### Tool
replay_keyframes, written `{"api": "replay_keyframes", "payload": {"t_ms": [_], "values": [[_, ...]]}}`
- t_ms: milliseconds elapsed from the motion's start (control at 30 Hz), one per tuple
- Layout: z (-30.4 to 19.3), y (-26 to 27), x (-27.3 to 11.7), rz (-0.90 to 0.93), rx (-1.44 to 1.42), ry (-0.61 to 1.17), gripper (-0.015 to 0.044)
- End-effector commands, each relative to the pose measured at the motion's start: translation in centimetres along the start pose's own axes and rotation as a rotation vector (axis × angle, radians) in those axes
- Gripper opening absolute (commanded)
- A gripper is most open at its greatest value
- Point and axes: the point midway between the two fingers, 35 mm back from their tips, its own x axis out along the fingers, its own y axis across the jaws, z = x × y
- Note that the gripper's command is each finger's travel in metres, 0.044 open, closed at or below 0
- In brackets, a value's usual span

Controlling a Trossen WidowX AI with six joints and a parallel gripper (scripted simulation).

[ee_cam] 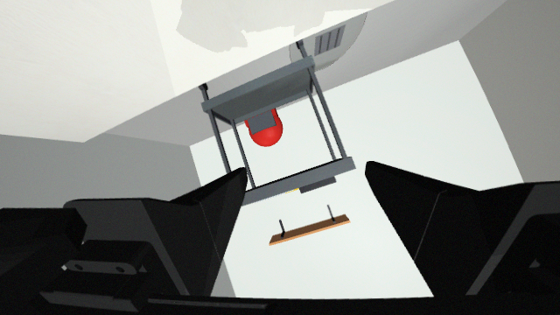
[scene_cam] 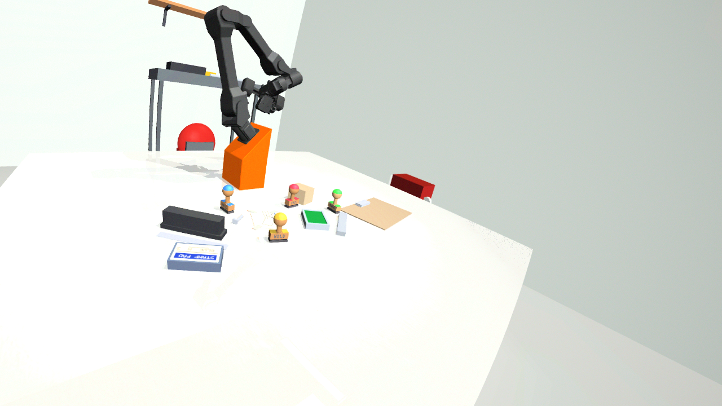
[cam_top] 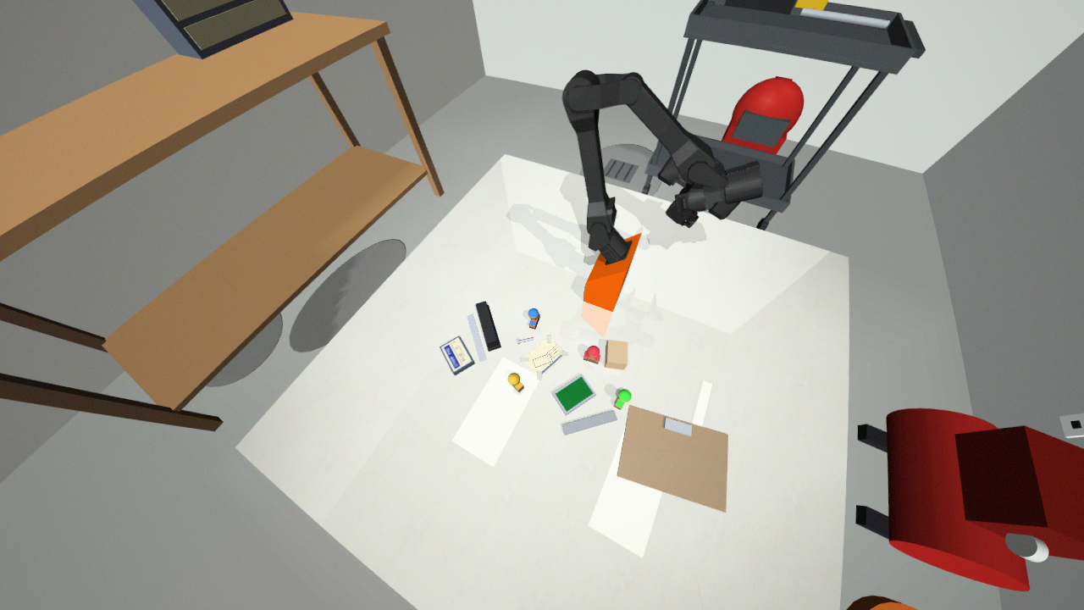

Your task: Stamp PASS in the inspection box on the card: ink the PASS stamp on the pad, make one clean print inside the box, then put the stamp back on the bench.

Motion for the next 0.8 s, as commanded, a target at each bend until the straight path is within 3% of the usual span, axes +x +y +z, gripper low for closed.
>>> {"api": "replay_keyframes", "payload": {"t_ms": [0, 200, 500, 767], "values": [[0.0, 0.2, -0.1, 0.009, -0.005, -0.001, 0.0374], [0.4, 6.6, -5.5, 0.279, -0.151, -0.083, 0.0227], [4.9, 13.9, -16.9, 0.583, -0.272, -0.343, 0.0227], [13.2, 16.3, -27.5, 0.653, -0.282, -0.664, 0.0227]]}}
